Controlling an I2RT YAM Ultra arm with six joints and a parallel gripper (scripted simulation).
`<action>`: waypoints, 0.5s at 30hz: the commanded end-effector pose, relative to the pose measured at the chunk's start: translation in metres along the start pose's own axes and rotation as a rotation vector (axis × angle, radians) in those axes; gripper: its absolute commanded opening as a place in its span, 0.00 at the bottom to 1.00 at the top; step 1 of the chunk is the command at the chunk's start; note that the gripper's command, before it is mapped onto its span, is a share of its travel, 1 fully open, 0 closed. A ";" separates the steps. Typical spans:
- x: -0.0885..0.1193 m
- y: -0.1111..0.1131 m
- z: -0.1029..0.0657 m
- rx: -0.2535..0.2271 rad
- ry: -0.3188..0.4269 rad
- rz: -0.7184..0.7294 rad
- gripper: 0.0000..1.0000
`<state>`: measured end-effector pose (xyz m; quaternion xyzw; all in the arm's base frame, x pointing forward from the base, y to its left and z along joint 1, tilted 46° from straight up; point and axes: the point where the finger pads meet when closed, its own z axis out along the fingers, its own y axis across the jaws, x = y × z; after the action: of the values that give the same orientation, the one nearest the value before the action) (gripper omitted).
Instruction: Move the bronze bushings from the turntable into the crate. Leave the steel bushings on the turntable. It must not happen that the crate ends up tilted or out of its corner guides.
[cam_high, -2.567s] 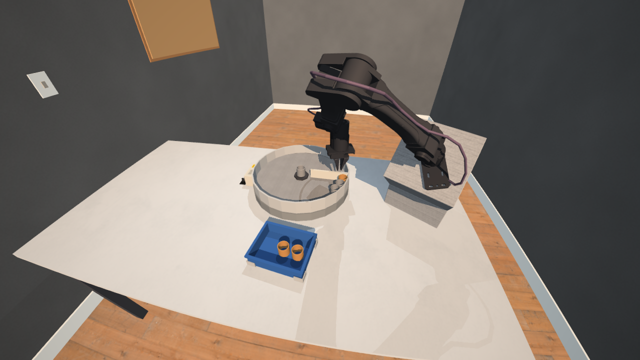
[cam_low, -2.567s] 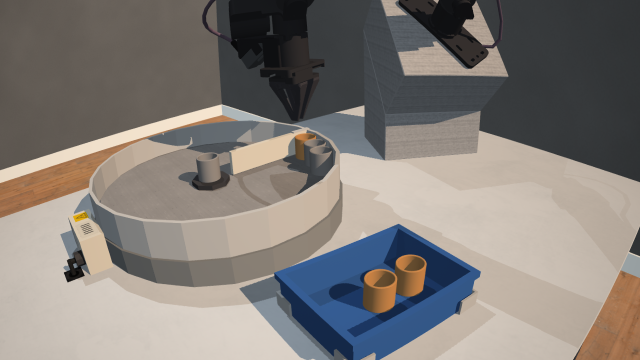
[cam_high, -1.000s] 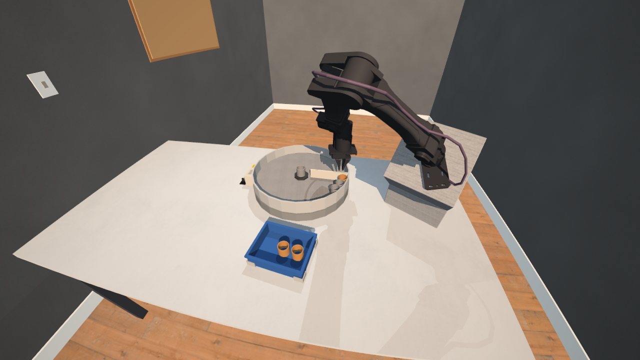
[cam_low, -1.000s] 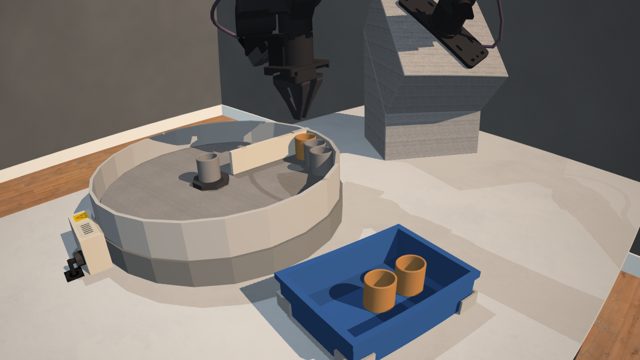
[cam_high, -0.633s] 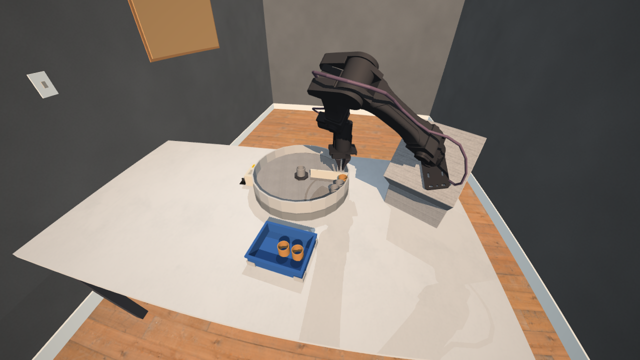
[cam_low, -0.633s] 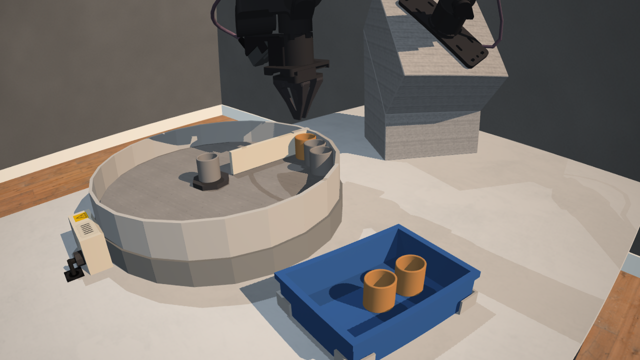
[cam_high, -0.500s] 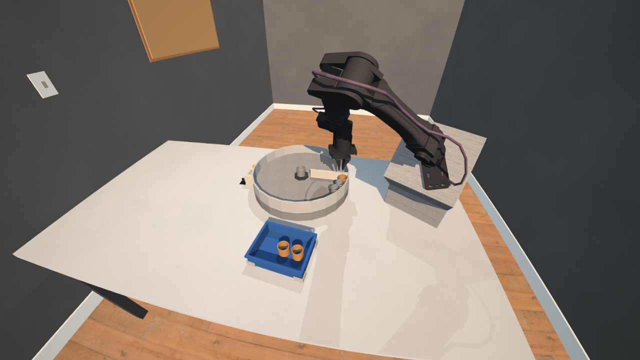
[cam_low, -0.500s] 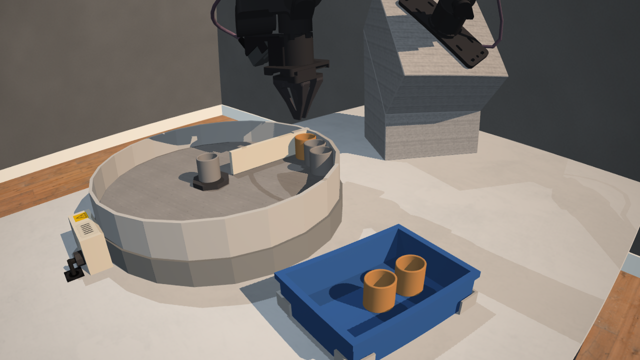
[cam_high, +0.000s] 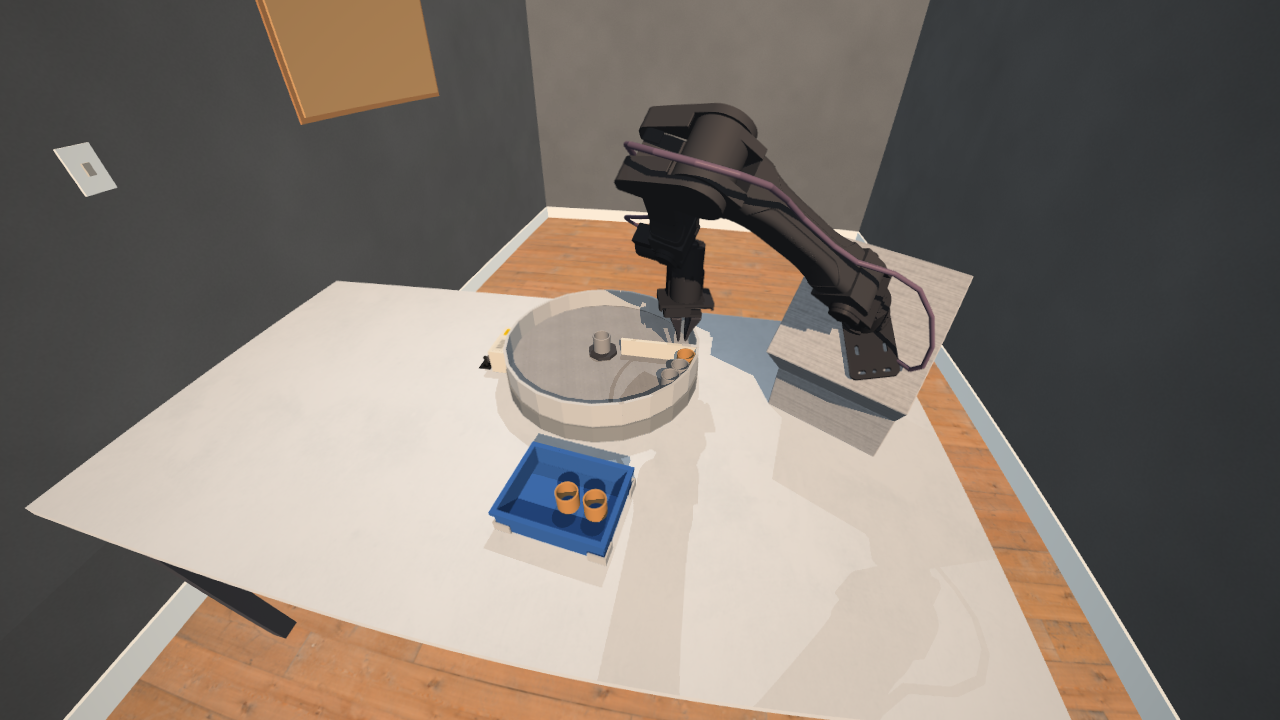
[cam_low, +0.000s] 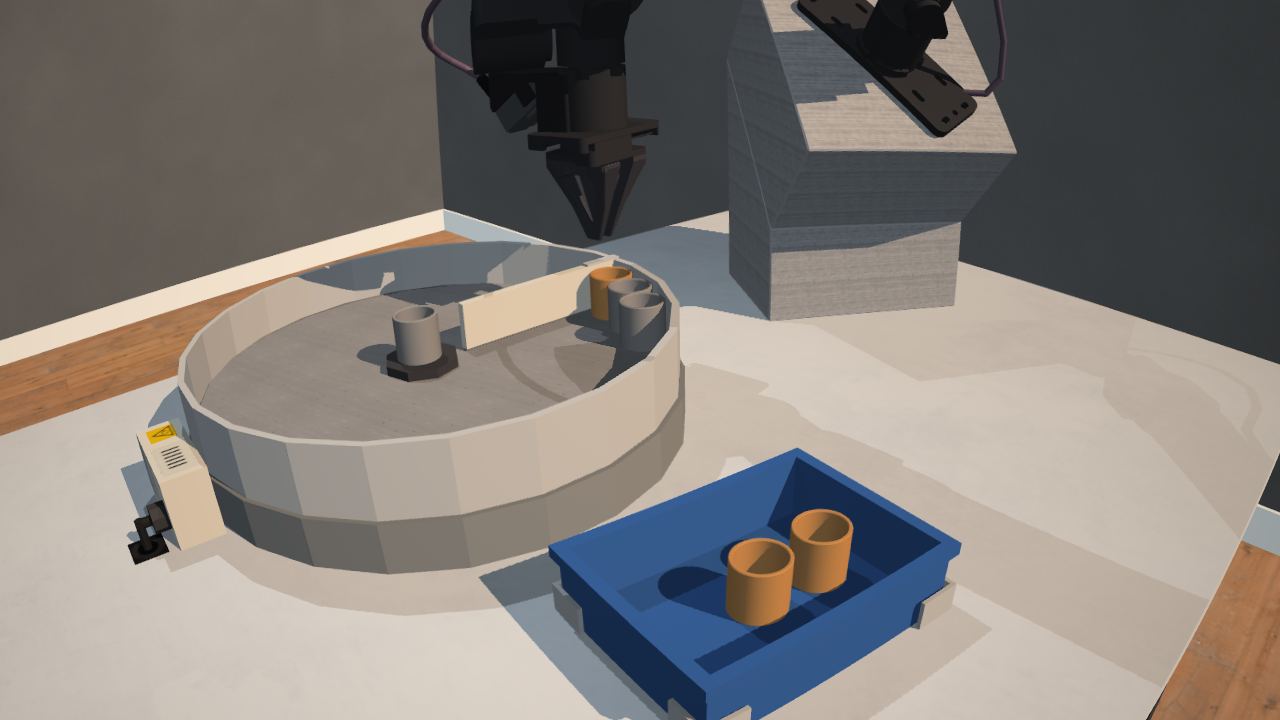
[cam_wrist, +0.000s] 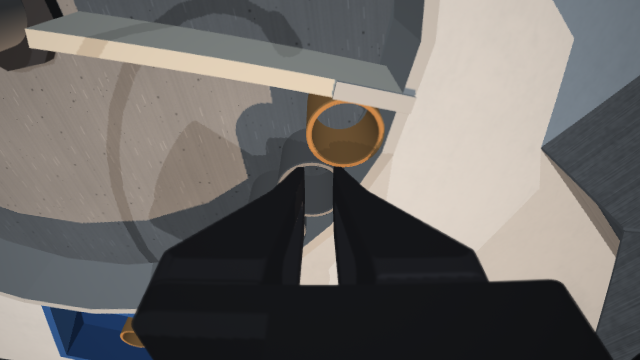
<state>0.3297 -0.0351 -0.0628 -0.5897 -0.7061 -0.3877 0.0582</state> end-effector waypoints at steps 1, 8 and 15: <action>-0.010 0.018 -0.014 -0.046 -0.039 -0.020 0.13; -0.010 0.018 -0.014 -0.046 -0.039 -0.020 0.13; -0.010 0.018 -0.014 -0.046 -0.039 -0.020 0.13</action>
<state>0.3297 -0.0351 -0.0628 -0.5897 -0.7061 -0.3877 0.0582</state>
